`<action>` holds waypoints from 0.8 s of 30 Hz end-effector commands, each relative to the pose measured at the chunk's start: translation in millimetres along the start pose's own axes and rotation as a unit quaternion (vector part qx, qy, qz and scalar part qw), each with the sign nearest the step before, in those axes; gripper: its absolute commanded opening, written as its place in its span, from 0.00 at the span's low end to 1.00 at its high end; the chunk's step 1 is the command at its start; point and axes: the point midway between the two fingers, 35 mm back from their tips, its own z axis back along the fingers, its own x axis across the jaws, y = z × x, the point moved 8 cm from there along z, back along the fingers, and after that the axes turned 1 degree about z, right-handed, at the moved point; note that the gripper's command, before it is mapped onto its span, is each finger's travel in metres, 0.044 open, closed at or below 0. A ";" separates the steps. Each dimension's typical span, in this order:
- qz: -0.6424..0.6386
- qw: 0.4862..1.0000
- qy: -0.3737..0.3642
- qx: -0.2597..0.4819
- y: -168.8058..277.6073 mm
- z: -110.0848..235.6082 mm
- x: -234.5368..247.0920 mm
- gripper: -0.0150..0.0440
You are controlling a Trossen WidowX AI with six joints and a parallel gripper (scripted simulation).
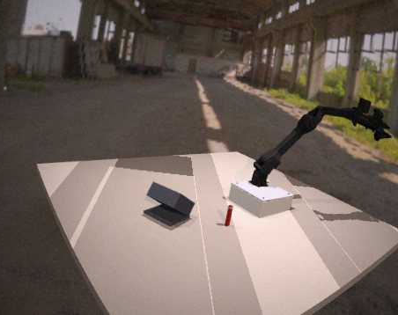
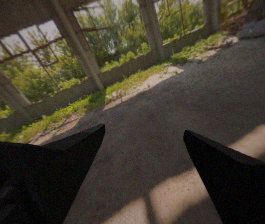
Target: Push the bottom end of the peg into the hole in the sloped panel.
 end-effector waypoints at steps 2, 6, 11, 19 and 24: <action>0.000 1.000 0.002 0.000 -0.6 -0.8 -2.0 1.00; 0.001 1.000 0.018 0.000 -5.3 -7.0 -18.3 1.00; 0.003 0.999 0.048 0.001 -13.8 -16.9 -49.5 1.00; 0.015 0.995 0.097 0.013 -24.9 -28.8 -101.3 1.00; 0.021 0.991 0.128 0.021 -32.1 -33.1 -134.0 1.00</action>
